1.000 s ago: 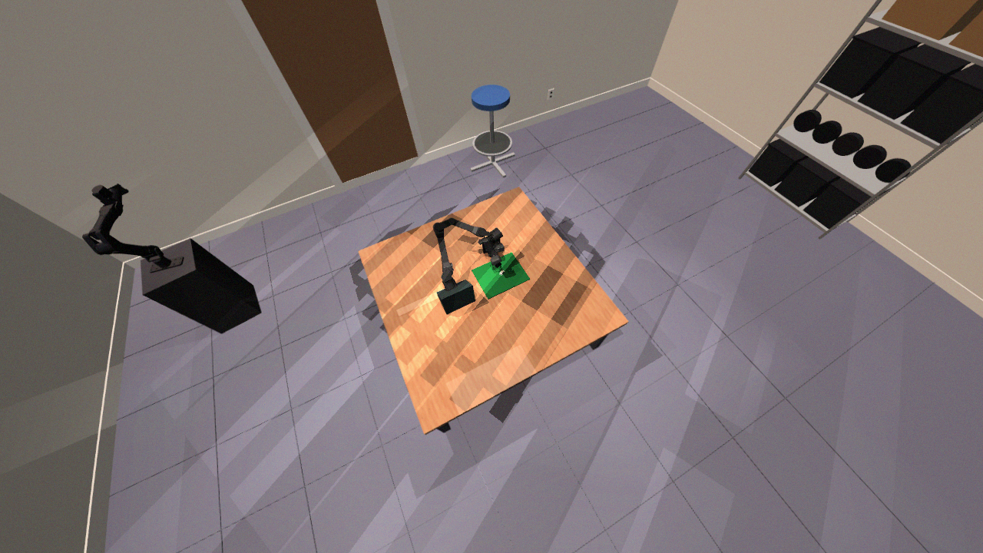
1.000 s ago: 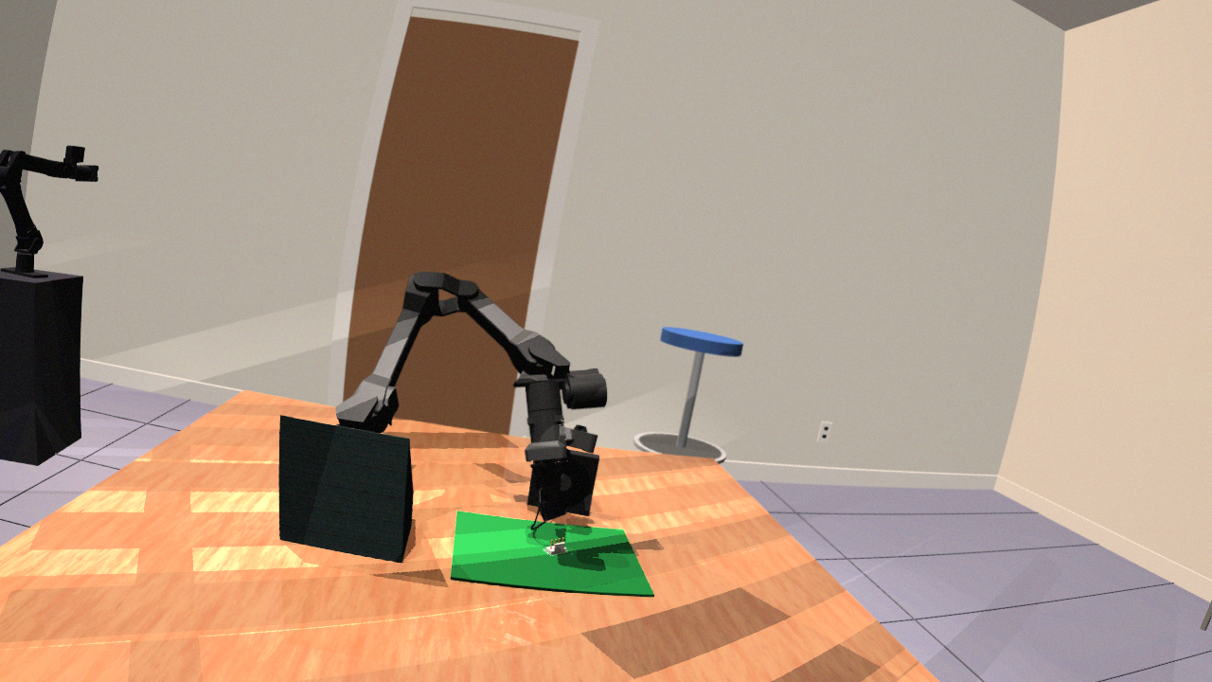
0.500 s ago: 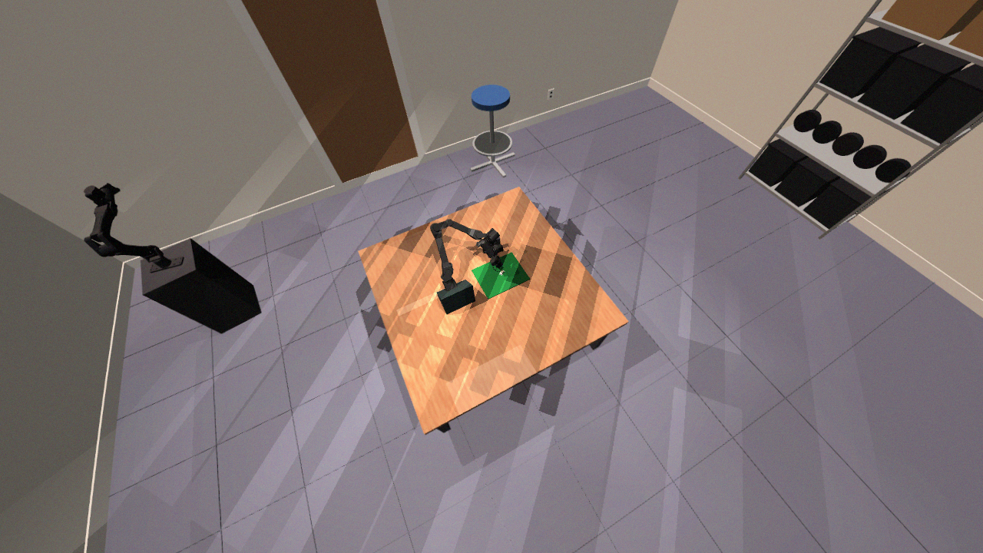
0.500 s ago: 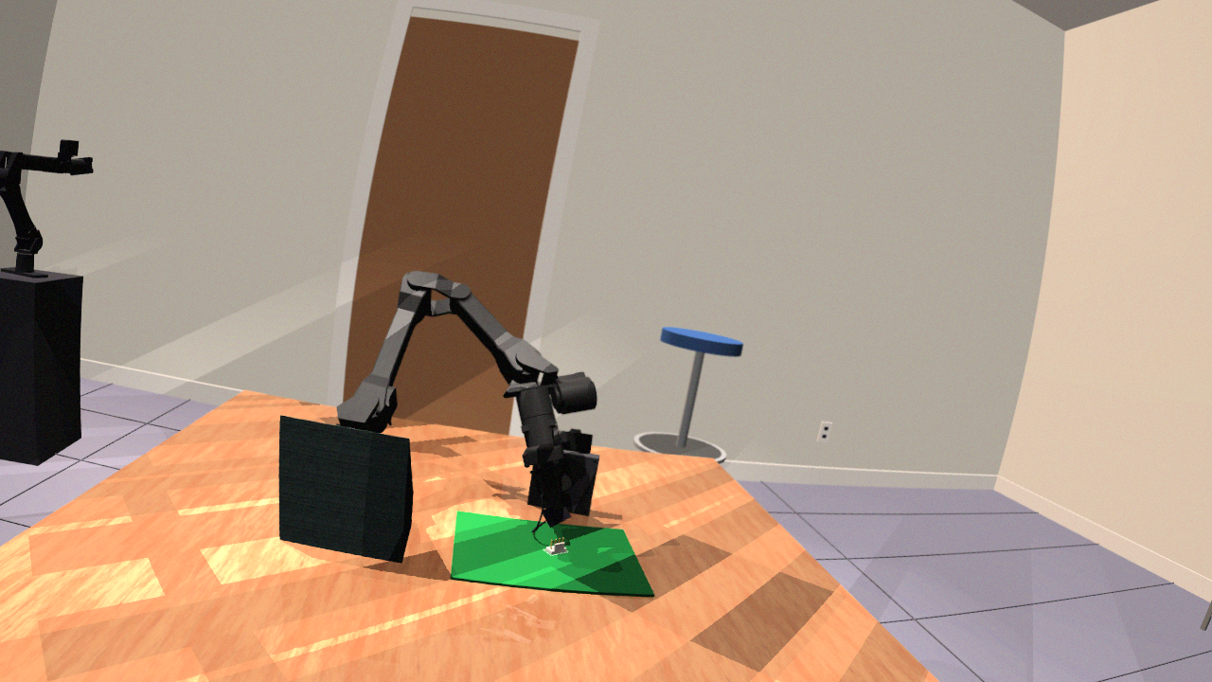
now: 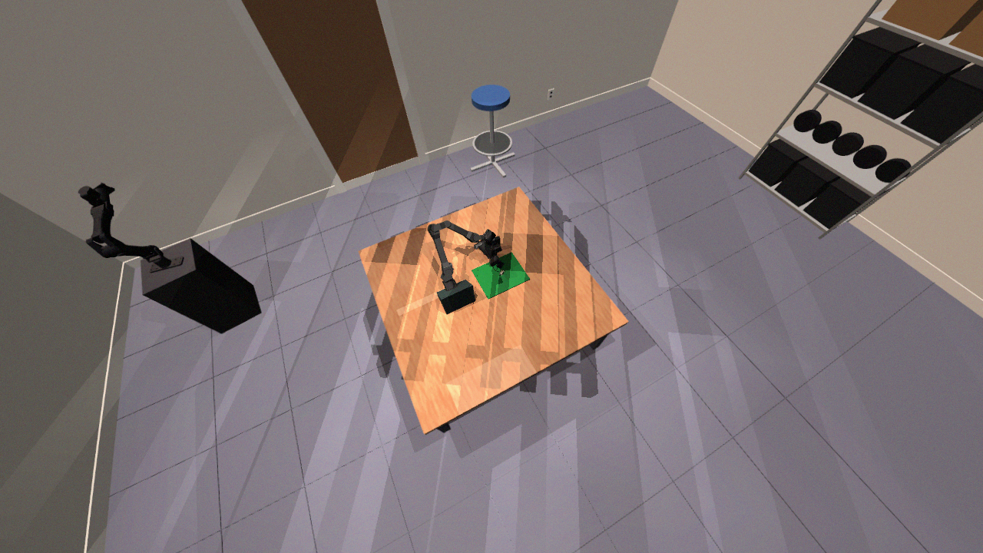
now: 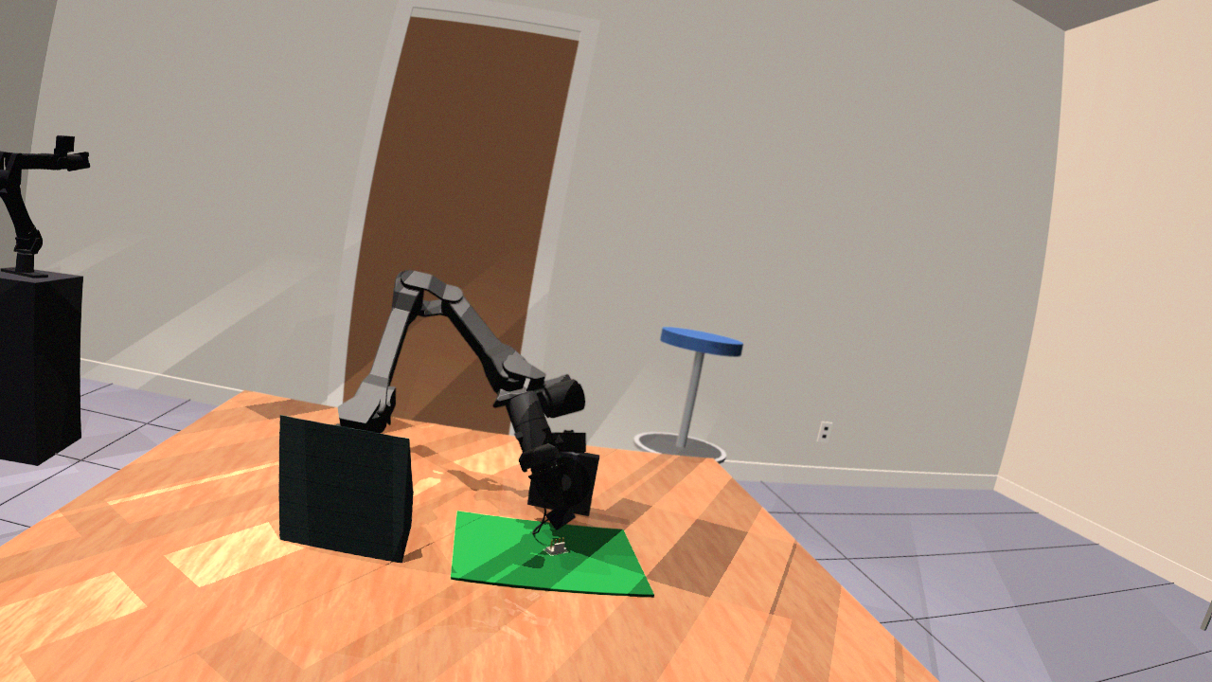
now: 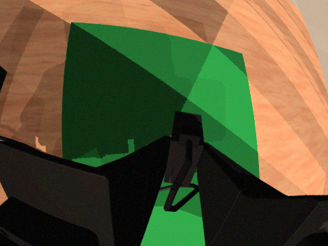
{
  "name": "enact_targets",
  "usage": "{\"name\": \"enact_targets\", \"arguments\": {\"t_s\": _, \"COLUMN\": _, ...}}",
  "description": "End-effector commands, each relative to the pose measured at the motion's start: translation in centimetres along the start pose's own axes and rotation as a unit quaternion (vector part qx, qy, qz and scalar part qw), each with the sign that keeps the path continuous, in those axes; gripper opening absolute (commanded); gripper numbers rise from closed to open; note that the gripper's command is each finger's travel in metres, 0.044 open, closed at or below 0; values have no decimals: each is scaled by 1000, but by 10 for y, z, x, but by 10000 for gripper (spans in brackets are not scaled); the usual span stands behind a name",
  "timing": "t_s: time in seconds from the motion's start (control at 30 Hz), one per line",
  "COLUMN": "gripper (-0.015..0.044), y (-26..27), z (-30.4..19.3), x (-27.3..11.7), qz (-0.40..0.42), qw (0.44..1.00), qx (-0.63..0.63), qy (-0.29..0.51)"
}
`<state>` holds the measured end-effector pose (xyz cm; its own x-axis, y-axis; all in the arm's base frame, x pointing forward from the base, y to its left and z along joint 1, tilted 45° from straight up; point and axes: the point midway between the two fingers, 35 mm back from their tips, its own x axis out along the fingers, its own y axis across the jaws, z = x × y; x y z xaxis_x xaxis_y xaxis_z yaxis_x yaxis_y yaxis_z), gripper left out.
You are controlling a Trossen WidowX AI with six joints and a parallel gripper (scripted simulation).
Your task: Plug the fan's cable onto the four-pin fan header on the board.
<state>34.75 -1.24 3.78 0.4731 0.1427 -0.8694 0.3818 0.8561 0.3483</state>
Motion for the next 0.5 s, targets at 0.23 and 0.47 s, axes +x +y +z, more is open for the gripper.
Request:
{"name": "enact_targets", "arguments": {"t_s": 0.23, "gripper": 0, "y": 2, "z": 1, "x": -1, "qz": -8, "qw": 998, "qx": 11, "qy": -55}}
{"name": "enact_targets", "arguments": {"t_s": 0.47, "gripper": 0, "y": 4, "z": 1, "x": -2, "qz": -9, "qw": 996, "qx": 18, "qy": -87}}
